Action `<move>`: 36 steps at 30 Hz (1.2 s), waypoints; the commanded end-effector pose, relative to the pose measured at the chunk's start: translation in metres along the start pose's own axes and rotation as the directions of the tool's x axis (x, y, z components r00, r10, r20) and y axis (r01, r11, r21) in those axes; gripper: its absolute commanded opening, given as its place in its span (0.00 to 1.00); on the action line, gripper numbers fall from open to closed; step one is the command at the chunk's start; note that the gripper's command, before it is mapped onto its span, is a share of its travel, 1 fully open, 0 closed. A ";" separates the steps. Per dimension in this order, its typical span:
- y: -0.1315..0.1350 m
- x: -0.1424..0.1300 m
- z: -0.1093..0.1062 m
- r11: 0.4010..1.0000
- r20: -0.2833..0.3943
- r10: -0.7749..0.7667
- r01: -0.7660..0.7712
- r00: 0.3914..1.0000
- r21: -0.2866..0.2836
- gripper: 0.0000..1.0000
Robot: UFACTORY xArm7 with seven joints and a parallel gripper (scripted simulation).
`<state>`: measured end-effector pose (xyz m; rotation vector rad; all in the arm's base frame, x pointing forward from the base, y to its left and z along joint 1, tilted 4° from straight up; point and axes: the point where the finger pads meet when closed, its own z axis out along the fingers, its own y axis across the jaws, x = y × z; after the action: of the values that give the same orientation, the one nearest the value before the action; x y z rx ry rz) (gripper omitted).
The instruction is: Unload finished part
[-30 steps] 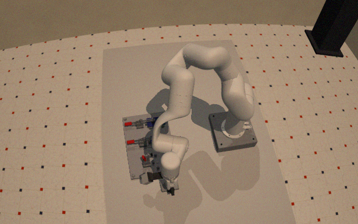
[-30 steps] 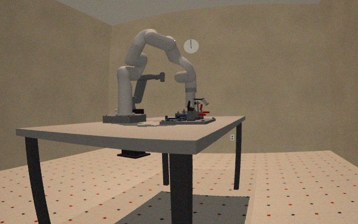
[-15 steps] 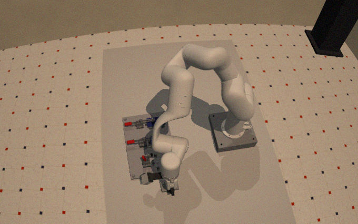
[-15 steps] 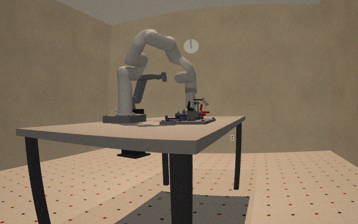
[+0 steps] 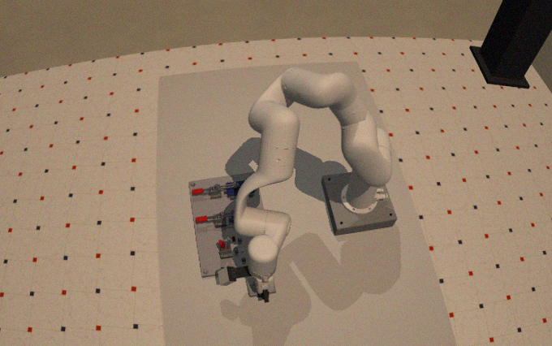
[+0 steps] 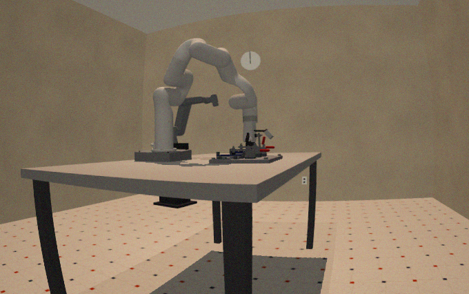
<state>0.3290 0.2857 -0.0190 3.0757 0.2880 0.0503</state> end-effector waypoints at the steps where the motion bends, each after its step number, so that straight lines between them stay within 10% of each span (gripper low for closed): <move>1: -0.001 0.001 -0.001 1.000 -0.003 0.000 0.000 1.000 0.002 0.00; 36: -0.001 0.001 0.006 1.000 -0.003 0.000 0.000 1.000 0.002 0.00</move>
<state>0.3293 0.2854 -0.0261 3.0757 0.2880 0.0503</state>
